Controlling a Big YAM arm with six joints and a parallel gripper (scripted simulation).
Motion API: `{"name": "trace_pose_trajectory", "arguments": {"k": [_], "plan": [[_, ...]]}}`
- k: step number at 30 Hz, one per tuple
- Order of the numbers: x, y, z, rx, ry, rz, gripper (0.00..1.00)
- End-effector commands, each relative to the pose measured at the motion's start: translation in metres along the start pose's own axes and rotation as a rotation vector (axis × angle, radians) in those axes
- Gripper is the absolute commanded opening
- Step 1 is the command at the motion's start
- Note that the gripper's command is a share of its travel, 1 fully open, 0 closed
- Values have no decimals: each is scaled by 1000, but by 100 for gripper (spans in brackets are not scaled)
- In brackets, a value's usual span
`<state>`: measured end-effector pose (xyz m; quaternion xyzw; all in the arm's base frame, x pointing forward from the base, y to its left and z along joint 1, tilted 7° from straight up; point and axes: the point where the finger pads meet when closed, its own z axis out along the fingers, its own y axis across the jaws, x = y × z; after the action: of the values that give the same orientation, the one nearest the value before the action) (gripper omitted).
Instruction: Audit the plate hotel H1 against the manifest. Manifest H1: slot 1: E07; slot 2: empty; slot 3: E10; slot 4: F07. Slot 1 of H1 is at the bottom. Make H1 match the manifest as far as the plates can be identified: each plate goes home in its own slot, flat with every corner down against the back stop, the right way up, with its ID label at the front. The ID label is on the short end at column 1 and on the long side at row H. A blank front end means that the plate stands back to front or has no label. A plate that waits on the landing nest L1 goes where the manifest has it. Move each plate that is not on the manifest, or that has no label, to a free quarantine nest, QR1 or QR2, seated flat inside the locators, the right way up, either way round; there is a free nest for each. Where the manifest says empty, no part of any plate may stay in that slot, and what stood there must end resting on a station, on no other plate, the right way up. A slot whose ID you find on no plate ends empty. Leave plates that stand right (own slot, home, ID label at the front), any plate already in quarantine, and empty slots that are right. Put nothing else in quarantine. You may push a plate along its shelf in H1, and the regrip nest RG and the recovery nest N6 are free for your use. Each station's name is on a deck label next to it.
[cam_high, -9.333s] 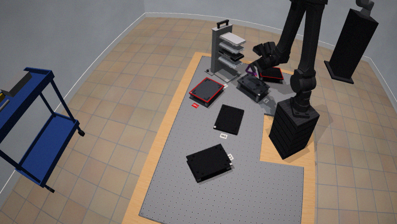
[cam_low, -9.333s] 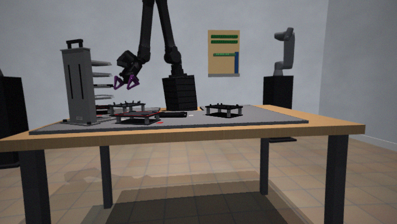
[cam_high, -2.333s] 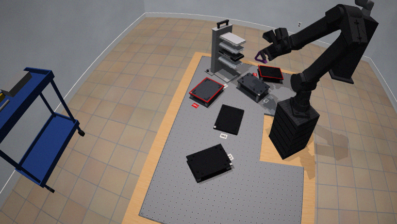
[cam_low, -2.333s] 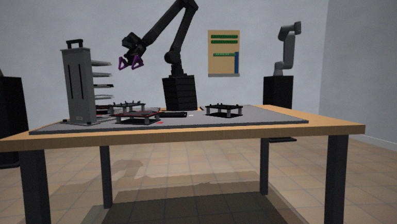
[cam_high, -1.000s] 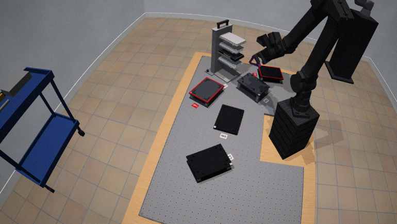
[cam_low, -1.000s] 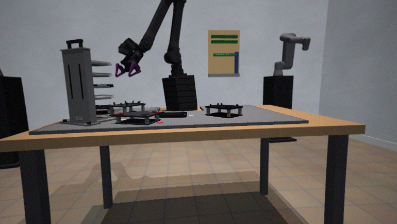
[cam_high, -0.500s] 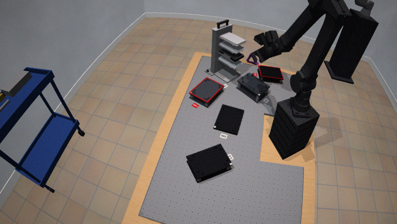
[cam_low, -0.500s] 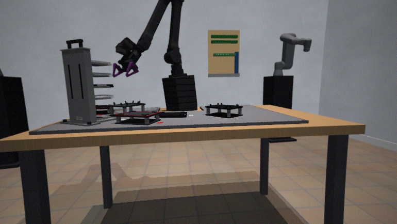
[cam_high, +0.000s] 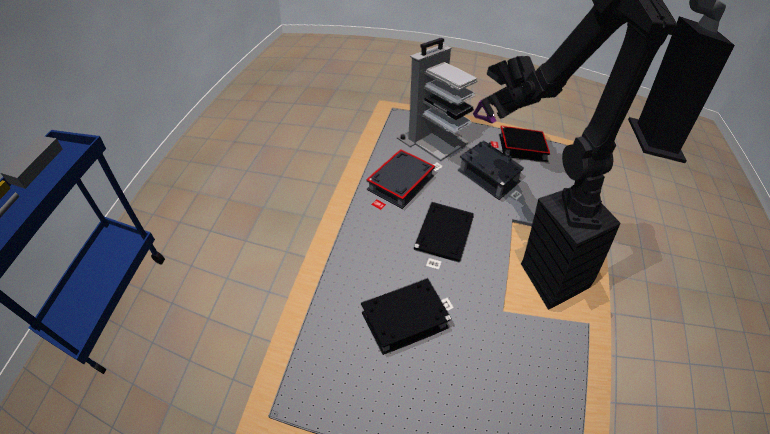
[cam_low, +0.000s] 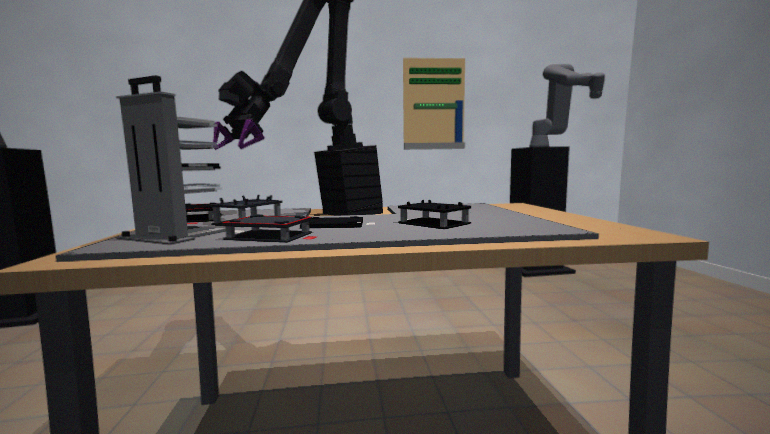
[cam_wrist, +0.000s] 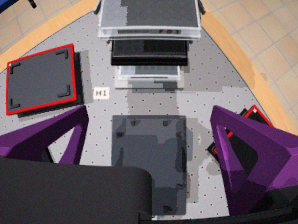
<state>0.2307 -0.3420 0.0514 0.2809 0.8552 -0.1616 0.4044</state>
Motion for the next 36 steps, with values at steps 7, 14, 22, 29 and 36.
{"name": "trace_pose_trajectory", "arguments": {"k": [7, 14, 22, 29, 36], "plan": [[-38, -6, 14, 10, -56, -11, 100], [-42, -6, 19, 9, -56, -11, 100], [-48, -5, 26, 7, -50, -8, 100], [-53, -4, 33, 3, -40, -5, 100], [-55, -3, 38, 0, -31, -2, 100]]}}
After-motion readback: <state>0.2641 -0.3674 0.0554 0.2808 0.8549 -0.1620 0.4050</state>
